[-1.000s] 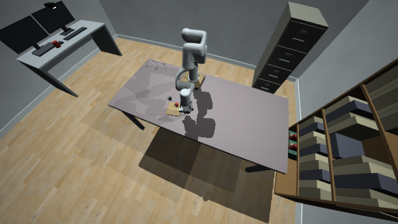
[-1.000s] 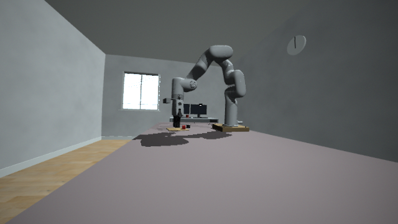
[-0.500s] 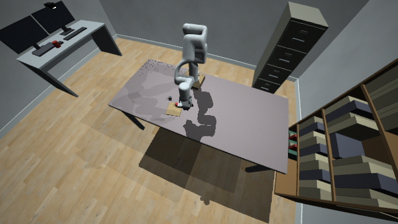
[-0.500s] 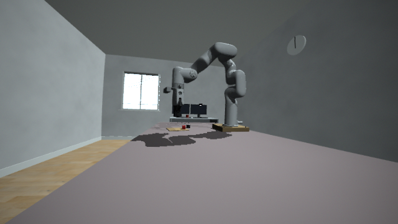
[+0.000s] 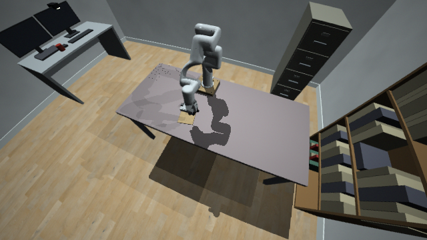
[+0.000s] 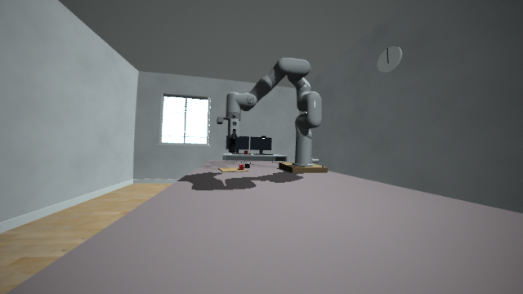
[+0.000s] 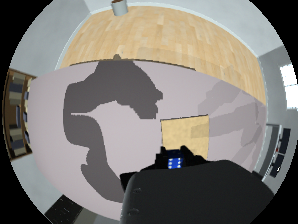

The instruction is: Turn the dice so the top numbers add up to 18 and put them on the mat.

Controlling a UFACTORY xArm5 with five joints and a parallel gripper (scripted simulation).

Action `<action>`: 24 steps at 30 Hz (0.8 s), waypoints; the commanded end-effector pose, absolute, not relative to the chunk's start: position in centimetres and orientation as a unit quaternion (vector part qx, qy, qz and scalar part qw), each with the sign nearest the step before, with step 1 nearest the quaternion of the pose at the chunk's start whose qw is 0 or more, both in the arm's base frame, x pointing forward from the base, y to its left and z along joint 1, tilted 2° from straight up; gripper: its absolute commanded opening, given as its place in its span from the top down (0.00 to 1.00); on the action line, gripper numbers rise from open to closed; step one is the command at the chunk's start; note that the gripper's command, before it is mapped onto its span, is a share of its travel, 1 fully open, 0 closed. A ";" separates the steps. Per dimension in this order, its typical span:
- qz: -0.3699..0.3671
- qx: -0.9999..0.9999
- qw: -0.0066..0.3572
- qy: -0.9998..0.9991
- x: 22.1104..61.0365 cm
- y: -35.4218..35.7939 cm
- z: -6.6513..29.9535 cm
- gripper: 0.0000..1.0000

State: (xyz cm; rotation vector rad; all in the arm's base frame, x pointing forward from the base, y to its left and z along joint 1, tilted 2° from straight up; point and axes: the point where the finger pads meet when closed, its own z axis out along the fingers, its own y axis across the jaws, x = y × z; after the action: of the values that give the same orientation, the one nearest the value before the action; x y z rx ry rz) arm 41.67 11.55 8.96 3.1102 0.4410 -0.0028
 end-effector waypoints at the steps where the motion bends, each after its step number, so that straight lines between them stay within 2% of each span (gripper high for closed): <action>1: 0.000 0.996 0.000 0.091 42.3 7.2 9.2 0.79; 5: -0.002 0.999 0.000 0.054 42.2 4.3 9.1 0.79; 24: -0.002 0.999 0.000 0.054 42.2 4.4 8.4 0.79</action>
State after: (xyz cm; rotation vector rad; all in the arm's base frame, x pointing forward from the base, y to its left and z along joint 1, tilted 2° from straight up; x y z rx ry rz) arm 42.07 4.35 8.84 3.1366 0.1716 -0.0099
